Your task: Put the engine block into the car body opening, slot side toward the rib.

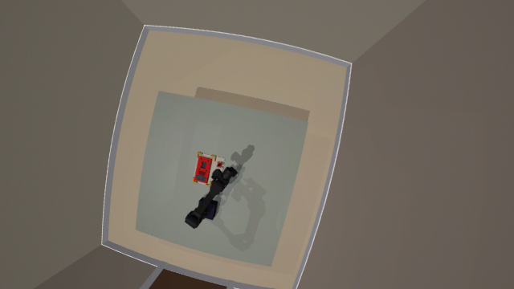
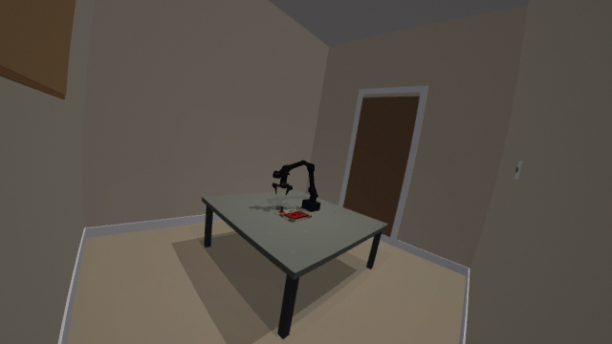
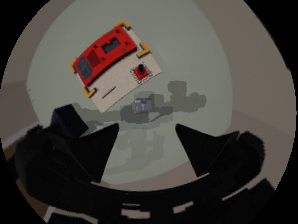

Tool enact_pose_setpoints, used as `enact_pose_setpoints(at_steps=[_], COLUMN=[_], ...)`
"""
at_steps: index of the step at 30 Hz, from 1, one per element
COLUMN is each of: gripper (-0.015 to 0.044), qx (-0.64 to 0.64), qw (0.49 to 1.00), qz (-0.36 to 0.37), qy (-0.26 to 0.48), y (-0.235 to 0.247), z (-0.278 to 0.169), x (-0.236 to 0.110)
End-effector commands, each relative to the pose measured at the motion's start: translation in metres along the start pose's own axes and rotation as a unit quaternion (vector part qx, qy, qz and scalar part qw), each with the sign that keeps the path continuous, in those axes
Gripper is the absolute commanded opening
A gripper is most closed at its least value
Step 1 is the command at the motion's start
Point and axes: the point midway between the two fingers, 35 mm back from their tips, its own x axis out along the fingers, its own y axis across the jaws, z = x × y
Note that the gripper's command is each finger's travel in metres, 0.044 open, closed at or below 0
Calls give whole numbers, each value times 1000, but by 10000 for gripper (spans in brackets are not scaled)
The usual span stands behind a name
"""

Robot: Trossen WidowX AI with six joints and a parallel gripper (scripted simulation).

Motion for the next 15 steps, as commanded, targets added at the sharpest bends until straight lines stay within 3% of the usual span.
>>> enact_pose_setpoints(at_steps=[1,5,10,15], gripper=[440,440,440,440], qx=[-26,-26,-26,-26], qw=[1000,1000,1000,1000], qz=[16,16,16,16], qy=[-3,-3,-3,-3], y=[7,7,8,7], z=[7,7,7,7], x=[6,8,73,76])
